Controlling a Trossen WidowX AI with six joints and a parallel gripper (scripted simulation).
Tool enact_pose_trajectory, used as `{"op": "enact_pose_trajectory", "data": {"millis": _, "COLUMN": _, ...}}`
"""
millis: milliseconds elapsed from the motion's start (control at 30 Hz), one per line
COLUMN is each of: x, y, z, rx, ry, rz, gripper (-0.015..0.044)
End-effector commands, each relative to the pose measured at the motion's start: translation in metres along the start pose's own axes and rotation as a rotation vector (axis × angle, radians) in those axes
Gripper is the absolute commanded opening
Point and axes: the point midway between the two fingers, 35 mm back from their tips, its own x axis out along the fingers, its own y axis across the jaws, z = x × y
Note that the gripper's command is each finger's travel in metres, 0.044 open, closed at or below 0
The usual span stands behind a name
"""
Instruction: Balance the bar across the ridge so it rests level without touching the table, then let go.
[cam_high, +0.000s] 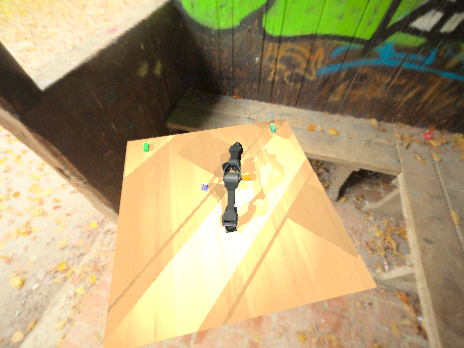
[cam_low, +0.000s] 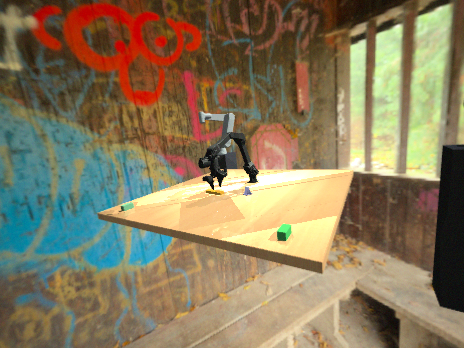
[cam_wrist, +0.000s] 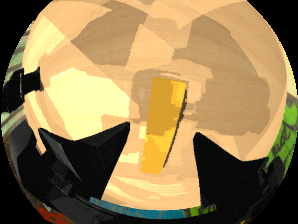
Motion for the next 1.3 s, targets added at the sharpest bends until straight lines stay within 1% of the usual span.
{"op": "enact_pose_trajectory", "data": {"millis": 0, "x": 0.007, "y": 0.001, "z": 0.001, "rx": 0.003, "ry": -0.006, "rz": 0.008, "gripper": 0.0315}}
{"op": "enact_pose_trajectory", "data": {"millis": 467, "x": 0.029, "y": 0.001, "z": 0.001, "rx": 0.003, "ry": -0.006, "rz": 0.008, "gripper": 0.0315}}
{"op": "enact_pose_trajectory", "data": {"millis": 1033, "x": 0.029, "y": 0.001, "z": 0.001, "rx": 0.003, "ry": -0.006, "rz": 0.008, "gripper": 0.0315}}
{"op": "enact_pose_trajectory", "data": {"millis": 1233, "x": 0.026, "y": 0.001, "z": 0.0, "rx": 0.0, "ry": -0.001, "rz": 0.003, "gripper": 0.0157}}
{"op": "enact_pose_trajectory", "data": {"millis": 1267, "x": 0.026, "y": 0.001, "z": 0.0, "rx": 0.0, "ry": -0.001, "rz": 0.003, "gripper": 0.0151}}
